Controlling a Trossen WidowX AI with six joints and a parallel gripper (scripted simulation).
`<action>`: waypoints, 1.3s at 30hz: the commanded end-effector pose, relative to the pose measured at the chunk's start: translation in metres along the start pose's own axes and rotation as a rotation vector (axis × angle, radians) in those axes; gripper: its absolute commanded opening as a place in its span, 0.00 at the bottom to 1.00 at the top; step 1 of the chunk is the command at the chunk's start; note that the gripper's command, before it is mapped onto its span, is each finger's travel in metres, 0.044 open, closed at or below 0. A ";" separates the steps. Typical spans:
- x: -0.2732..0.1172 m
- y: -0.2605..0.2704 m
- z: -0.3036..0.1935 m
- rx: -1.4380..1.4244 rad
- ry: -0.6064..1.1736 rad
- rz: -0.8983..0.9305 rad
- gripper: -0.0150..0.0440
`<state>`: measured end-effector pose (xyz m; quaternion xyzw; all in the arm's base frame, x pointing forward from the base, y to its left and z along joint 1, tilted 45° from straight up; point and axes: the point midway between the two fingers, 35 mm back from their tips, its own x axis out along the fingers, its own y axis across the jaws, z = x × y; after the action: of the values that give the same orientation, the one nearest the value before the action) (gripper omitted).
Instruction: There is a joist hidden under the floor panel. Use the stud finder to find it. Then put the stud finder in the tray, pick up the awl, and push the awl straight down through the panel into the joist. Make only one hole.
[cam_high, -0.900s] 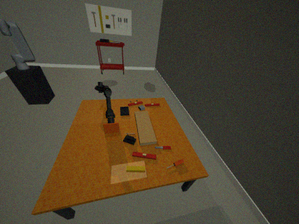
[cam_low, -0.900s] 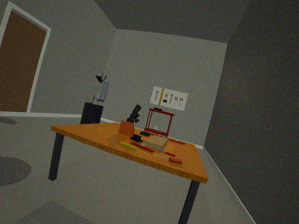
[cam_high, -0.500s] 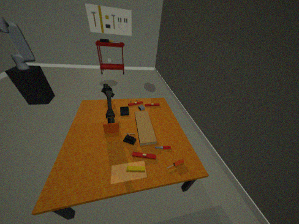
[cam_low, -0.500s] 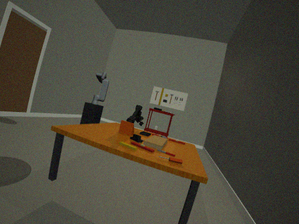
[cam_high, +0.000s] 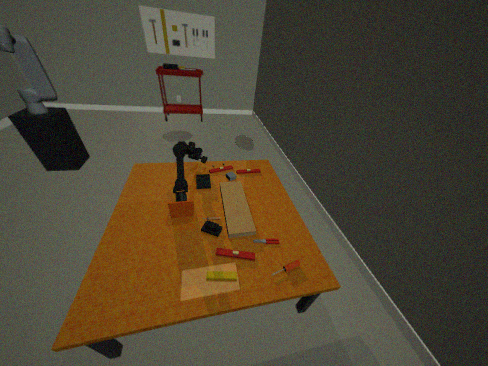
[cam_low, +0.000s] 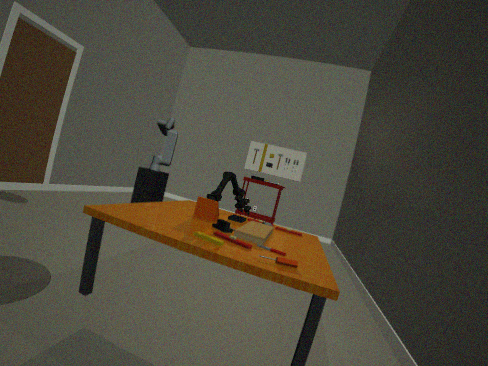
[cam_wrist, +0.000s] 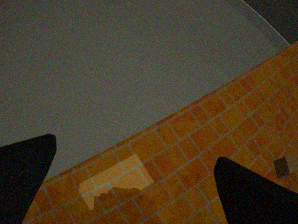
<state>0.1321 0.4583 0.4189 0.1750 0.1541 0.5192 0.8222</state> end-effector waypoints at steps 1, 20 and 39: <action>0.004 -0.050 0.008 -0.029 0.002 -0.084 1.00; -0.045 -0.347 0.000 -0.093 0.174 -0.597 1.00; -0.237 -0.577 -0.141 0.229 0.589 -0.938 1.00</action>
<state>0.4445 0.0606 0.0776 0.0135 0.4608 0.1172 0.8797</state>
